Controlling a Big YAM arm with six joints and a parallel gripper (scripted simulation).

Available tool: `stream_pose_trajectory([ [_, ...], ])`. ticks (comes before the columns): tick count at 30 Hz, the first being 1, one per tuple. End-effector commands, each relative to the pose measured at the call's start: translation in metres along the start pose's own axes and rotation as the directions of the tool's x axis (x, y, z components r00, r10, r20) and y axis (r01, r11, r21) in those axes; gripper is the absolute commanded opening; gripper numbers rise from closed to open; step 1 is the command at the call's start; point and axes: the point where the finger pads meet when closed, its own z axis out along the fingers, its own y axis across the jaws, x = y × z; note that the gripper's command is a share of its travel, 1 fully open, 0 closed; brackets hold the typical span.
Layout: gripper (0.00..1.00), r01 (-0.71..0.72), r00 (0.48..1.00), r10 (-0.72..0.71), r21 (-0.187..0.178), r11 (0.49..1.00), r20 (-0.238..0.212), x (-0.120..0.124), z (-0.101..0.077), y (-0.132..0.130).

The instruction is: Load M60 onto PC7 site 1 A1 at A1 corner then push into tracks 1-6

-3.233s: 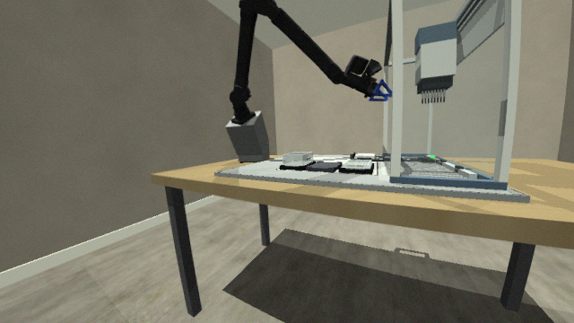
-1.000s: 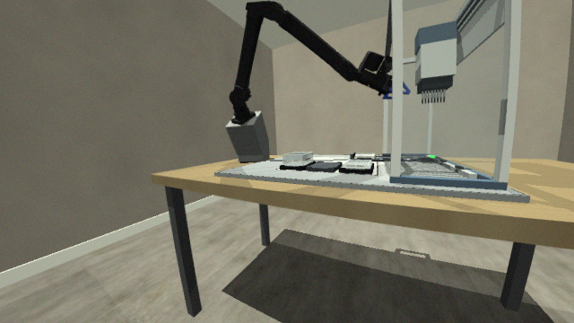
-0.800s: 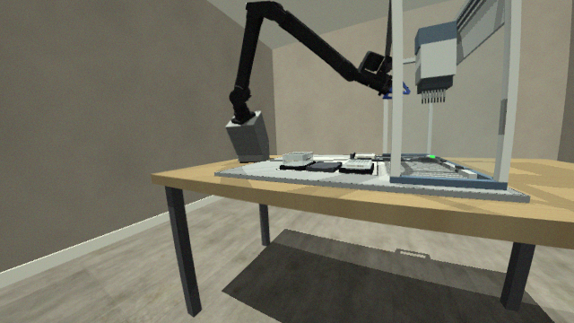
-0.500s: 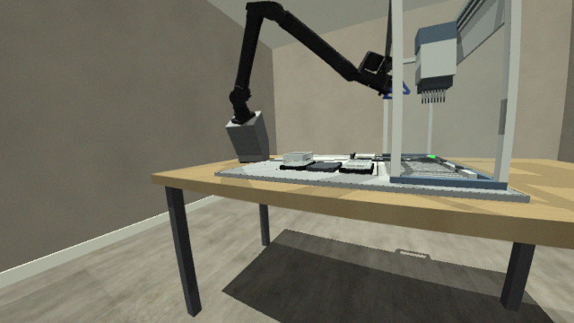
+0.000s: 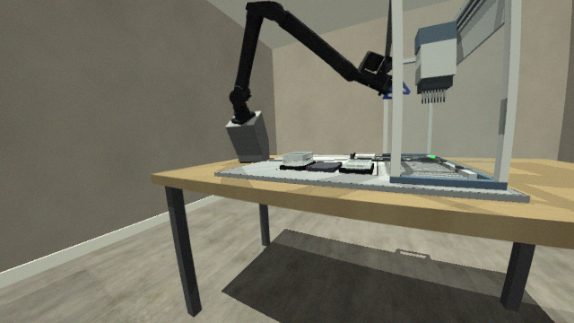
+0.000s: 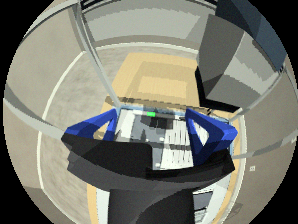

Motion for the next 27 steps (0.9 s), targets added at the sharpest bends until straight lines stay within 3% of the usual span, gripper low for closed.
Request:
stream_pose_trajectory([
  [1,1.0,-0.006,1.0,0.005,0.025,1.0,0.027,-0.017,0.013,-0.015],
  [2,1.0,-0.006,1.0,0.005,0.025,1.0,0.027,-0.017,0.013,-0.015],
  [3,1.0,0.001,1.0,-0.001,0.016,1.0,0.004,0.007,0.004,-0.006],
  [4,1.0,-0.014,0.999,0.013,0.026,1.0,0.042,-0.017,-0.011,-0.014],
  [6,1.0,-0.014,0.999,0.013,0.026,1.0,0.042,-0.017,-0.011,-0.014],
  [8,1.0,-0.012,0.998,0.012,0.006,1.0,0.058,-0.024,-0.025,0.004],
  [21,1.0,-0.022,0.998,0.022,0.004,1.0,0.056,0.005,-0.067,0.017],
  [23,1.0,-0.022,0.998,0.022,0.004,1.0,0.056,0.005,-0.067,0.017],
  [24,1.0,-0.025,0.999,0.025,0.019,0.999,0.027,0.024,-0.06,0.007],
  [27,1.0,-0.023,0.998,0.022,0.003,1.0,0.055,0.013,-0.08,0.02],
])
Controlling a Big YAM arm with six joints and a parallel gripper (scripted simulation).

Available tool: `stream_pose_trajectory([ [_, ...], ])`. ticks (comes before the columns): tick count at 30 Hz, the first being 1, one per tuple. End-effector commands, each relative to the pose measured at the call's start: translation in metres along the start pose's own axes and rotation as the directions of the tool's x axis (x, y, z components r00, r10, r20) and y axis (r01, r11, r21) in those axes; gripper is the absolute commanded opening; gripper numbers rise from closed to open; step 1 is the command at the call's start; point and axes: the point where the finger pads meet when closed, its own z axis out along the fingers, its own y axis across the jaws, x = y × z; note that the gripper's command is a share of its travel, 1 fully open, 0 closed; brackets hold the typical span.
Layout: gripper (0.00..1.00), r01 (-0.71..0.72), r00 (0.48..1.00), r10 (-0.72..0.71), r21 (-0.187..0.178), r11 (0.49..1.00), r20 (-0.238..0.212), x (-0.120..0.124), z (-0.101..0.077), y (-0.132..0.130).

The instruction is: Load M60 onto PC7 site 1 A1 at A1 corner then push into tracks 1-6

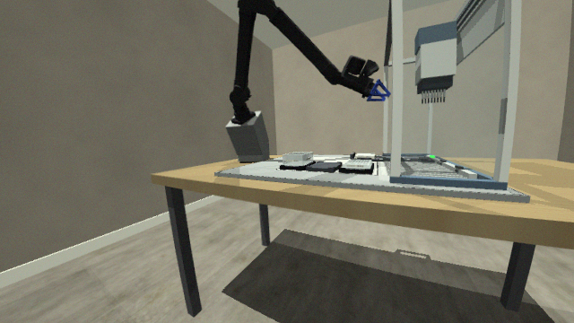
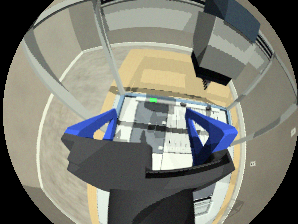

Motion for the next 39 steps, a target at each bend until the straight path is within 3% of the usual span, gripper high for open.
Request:
stream_pose_trajectory([
  [1,1.0,-0.024,0.998,0.024,-0.007,1.0,0.05,-0.019,-0.024,0.007],
  [11,1.0,-0.025,0.999,0.025,-0.008,1.0,0.047,0.003,-0.057,0.016],
  [13,1.0,-0.025,0.999,0.025,-0.008,1.0,0.047,0.003,-0.057,0.016],
  [14,1.0,-0.023,1.0,0.023,0.003,1.0,0.012,0.026,-0.05,0.011],
  [16,1.0,-0.025,0.999,0.025,-0.008,1.0,0.047,0.01,-0.067,0.019],
  [28,1.0,-0.026,0.999,0.026,-0.009,1.0,0.043,0.036,-0.106,0.03],
  [30,1.0,-0.026,0.999,0.026,-0.009,1.0,0.043,0.036,-0.106,0.03],
  [31,1.0,-0.021,1.0,0.021,-0.003,1.0,0.015,0.053,-0.102,0.029],
  [33,1.0,-0.026,0.999,0.027,-0.01,1.0,0.043,0.042,-0.116,0.033],
  [39,1.0,-0.027,0.999,0.027,-0.01,1.0,0.041,0.055,-0.136,0.038],
])
